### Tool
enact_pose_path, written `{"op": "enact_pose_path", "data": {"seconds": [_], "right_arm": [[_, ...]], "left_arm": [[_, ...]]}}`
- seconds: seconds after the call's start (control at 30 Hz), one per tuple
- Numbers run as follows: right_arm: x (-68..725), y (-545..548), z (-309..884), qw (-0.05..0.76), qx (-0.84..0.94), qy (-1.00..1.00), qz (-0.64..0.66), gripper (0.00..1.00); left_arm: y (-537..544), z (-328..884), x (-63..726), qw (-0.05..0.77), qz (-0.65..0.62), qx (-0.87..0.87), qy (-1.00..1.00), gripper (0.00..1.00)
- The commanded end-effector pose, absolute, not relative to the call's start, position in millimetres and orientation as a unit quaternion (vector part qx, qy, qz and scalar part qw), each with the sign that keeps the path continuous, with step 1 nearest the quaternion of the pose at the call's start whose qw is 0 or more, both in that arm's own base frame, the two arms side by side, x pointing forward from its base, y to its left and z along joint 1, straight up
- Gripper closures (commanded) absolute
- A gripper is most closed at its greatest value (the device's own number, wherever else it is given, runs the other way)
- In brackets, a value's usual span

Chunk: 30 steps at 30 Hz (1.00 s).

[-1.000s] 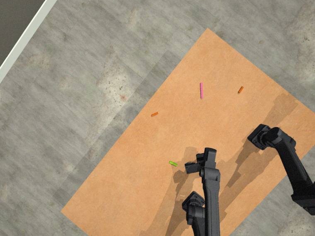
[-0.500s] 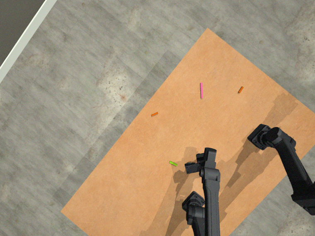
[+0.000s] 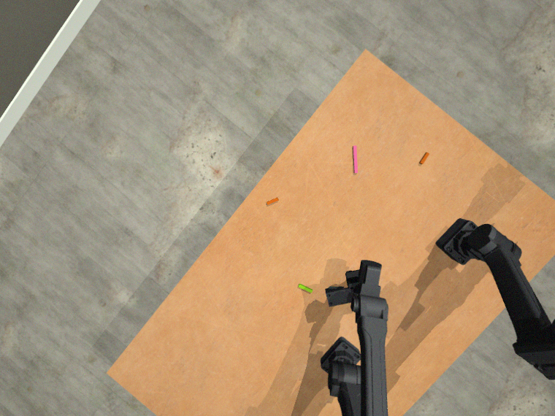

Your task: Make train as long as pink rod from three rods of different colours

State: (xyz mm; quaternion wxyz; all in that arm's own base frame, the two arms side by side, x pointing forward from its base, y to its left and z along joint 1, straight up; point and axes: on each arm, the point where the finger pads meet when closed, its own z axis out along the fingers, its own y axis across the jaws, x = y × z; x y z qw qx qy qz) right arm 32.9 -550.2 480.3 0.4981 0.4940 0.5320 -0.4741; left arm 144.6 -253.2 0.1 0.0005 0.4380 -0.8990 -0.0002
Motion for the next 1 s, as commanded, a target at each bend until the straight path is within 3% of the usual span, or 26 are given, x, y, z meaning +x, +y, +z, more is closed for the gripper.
{"op": "enact_pose_path", "data": {"seconds": [0.0,0.97], "right_arm": [[24.4,-544.3,500.5,0.511,0.488,0.511,-0.488,0.00],[24.4,-544.3,500.5,0.511,0.488,0.511,-0.488,0.00]], "left_arm": [[-262.5,-0.2,147.6,-0.001,0.008,0.442,-0.897,0.96],[-259.0,-12.2,145.7,-0.001,0.005,0.442,-0.897,0.96]]}}
